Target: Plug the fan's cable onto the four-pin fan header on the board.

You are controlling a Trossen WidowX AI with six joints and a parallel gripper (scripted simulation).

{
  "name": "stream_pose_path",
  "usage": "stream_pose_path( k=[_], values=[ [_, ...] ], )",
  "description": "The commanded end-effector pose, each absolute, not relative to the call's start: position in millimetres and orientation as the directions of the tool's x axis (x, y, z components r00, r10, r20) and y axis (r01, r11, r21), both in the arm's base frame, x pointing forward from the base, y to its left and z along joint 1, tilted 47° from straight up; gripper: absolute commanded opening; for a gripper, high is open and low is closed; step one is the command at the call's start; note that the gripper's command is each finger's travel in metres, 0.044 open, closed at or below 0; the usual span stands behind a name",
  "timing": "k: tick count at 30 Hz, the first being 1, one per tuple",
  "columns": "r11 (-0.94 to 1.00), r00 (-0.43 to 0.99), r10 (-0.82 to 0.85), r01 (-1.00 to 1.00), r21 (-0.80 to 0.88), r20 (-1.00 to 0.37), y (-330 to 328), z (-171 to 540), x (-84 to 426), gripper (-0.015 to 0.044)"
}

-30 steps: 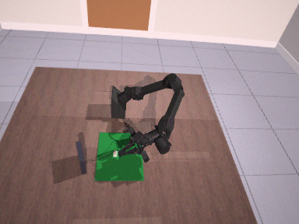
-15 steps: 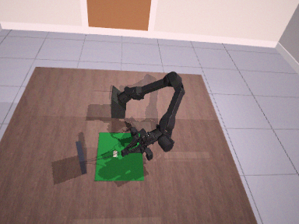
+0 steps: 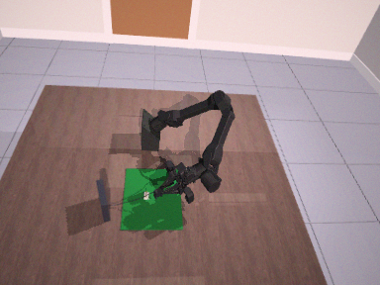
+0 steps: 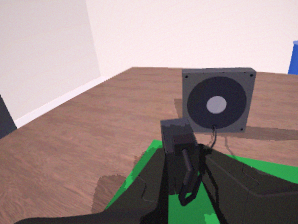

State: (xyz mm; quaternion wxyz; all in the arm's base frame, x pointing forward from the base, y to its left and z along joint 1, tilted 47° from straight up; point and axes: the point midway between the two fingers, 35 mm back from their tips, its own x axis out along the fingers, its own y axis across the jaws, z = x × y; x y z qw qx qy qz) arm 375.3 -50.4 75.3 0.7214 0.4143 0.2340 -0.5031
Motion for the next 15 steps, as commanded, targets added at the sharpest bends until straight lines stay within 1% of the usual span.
stream_pose_path(
  k=[1, 15],
  values=[
    [0.151, 0.385, -0.532, 0.919, 0.363, -0.754, -52.8, 78.0, 374.9, 0.0000],
    [0.148, 0.385, -0.533, 0.919, 0.365, -0.754, -47.8, 75.4, 375.3, 0.0000]
  ],
)
